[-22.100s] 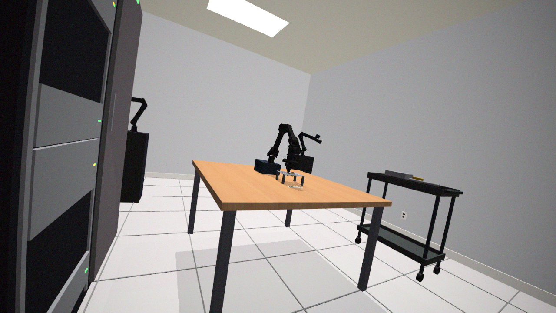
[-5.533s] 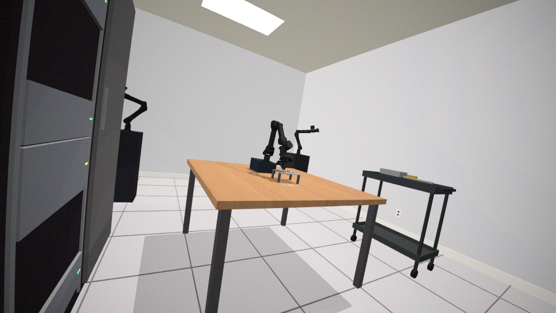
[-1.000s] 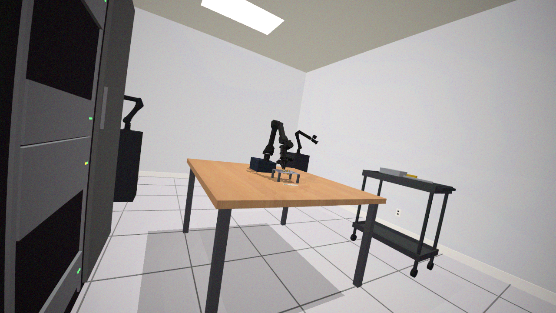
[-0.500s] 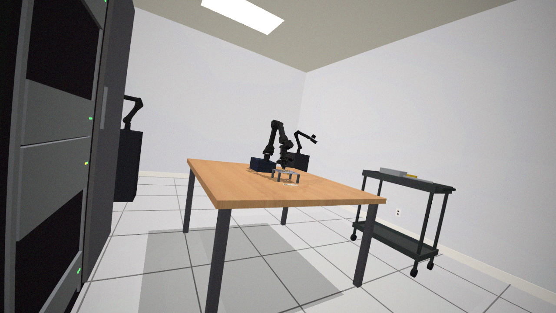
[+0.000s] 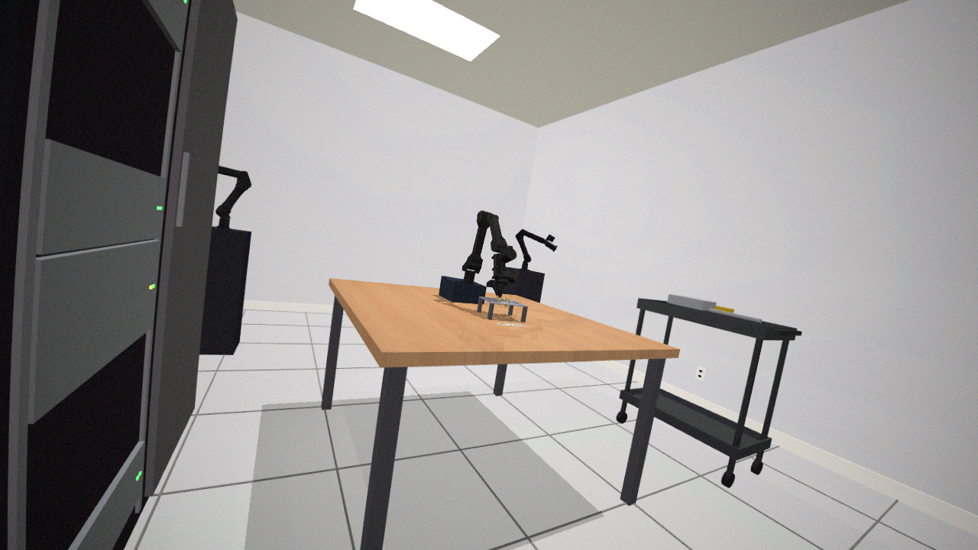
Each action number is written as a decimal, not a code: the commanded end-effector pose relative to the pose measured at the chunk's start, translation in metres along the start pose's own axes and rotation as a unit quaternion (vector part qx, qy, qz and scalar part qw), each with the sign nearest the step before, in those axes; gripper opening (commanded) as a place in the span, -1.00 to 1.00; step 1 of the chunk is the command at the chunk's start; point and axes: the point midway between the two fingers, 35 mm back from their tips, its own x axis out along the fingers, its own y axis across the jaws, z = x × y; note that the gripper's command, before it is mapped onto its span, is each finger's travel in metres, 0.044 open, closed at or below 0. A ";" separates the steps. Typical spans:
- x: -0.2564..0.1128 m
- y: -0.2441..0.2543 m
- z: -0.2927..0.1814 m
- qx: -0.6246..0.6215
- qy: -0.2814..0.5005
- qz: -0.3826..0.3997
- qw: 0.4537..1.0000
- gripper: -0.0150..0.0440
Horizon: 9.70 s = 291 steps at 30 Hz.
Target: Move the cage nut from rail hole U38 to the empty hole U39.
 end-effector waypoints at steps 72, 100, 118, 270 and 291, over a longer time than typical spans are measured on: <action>-0.002 -0.005 0.000 -0.001 -0.002 0.039 0.999 -0.37; -0.003 -0.006 0.000 -0.001 -0.002 0.054 0.999 -0.37; -0.002 -0.006 0.000 -0.001 -0.002 0.054 0.999 -0.37; -0.007 -0.009 0.000 -0.001 -0.002 0.072 0.997 -0.37; -0.008 -0.010 0.000 -0.001 -0.002 0.081 0.997 -0.37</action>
